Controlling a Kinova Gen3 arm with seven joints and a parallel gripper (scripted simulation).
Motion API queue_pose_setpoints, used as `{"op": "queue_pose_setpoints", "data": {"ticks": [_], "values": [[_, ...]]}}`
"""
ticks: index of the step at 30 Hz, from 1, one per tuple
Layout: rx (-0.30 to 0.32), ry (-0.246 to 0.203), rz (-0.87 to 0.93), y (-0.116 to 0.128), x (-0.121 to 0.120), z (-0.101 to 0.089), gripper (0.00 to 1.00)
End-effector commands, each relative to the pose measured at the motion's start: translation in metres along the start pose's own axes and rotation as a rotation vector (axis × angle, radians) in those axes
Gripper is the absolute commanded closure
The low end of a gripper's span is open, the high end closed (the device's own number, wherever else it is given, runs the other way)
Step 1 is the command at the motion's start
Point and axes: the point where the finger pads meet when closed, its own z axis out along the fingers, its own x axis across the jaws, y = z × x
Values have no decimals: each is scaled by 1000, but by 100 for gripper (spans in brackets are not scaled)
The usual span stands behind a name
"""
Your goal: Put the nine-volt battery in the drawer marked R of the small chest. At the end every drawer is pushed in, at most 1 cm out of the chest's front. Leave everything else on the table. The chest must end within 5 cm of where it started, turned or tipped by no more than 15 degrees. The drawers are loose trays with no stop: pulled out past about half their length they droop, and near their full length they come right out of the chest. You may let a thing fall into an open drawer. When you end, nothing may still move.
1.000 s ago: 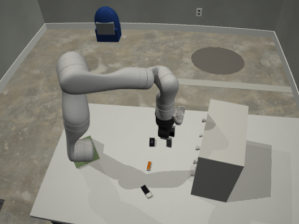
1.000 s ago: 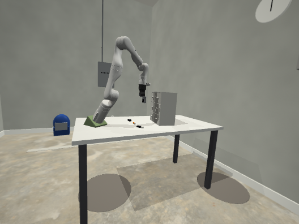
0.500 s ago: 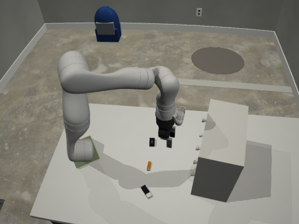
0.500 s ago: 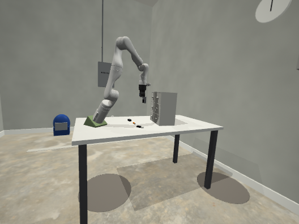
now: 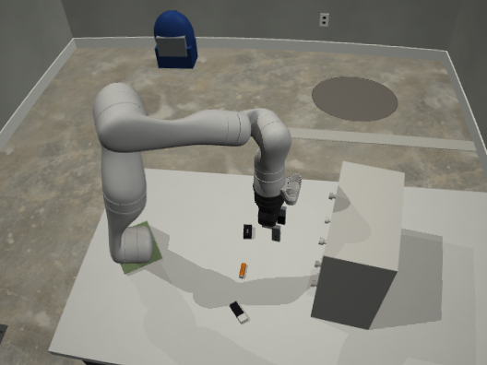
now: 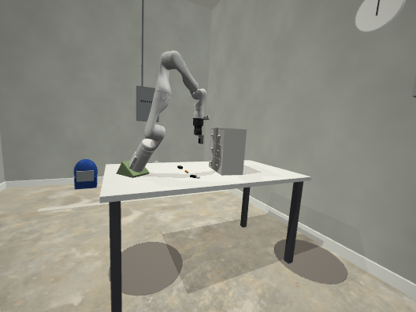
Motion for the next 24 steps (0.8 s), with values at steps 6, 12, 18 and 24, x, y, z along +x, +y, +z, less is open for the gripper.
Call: {"op": "queue_pose_setpoints", "data": {"ticks": [6, 12, 18, 24], "values": [[12, 0, -2, 0, 0, 1, 0], [30, 0, -2, -2, 0, 3, 0], [56, 0, -2, -4, 0, 6, 0], [77, 0, -2, -6, 0, 8, 0]]}}
